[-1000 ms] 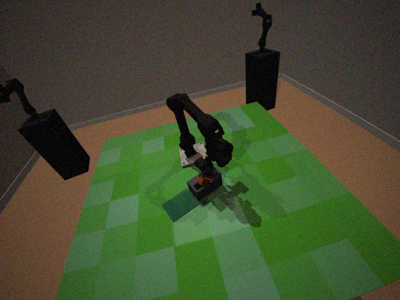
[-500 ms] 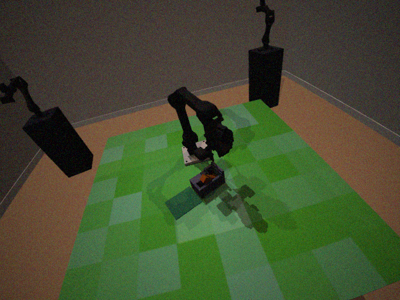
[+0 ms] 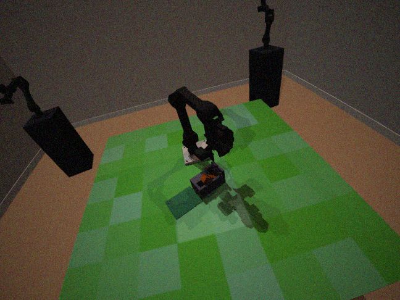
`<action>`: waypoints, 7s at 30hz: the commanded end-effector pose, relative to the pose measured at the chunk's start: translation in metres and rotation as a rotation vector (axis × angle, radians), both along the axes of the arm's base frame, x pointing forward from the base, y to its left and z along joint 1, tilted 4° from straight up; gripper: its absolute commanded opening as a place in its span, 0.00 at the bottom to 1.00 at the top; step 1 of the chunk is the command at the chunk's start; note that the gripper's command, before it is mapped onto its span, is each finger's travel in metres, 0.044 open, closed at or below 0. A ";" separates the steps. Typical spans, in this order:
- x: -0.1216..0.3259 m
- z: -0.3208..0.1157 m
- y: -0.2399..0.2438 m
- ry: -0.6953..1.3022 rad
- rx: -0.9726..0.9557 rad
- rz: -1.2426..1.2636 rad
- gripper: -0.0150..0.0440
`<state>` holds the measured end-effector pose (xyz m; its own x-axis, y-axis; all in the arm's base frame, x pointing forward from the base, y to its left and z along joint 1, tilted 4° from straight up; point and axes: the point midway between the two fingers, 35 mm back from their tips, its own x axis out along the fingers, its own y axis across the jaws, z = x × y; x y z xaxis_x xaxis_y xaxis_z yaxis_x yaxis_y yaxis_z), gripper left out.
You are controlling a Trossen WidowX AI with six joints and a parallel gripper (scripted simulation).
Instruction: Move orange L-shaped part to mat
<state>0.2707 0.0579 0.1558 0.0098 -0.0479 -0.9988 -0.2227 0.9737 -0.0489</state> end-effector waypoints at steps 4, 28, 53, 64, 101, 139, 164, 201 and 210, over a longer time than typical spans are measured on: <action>0.004 0.000 -0.008 -0.006 -0.001 -0.178 0.73; 0.026 0.000 -0.076 -0.076 -0.007 -1.565 0.73; 0.027 -0.048 -0.079 -0.077 -0.007 -1.565 0.73; 0.026 -0.066 -0.080 -0.077 -0.007 -1.565 0.73; 0.026 -0.066 -0.080 -0.081 0.003 -1.569 0.25; 0.026 -0.007 -0.077 -0.076 -0.007 -1.565 0.25; 0.028 0.016 -0.086 -0.077 -0.008 -1.565 0.25; 0.048 0.025 -0.239 -0.089 -0.017 -1.565 0.25; 0.048 0.013 -0.240 -0.089 -0.017 -1.565 0.25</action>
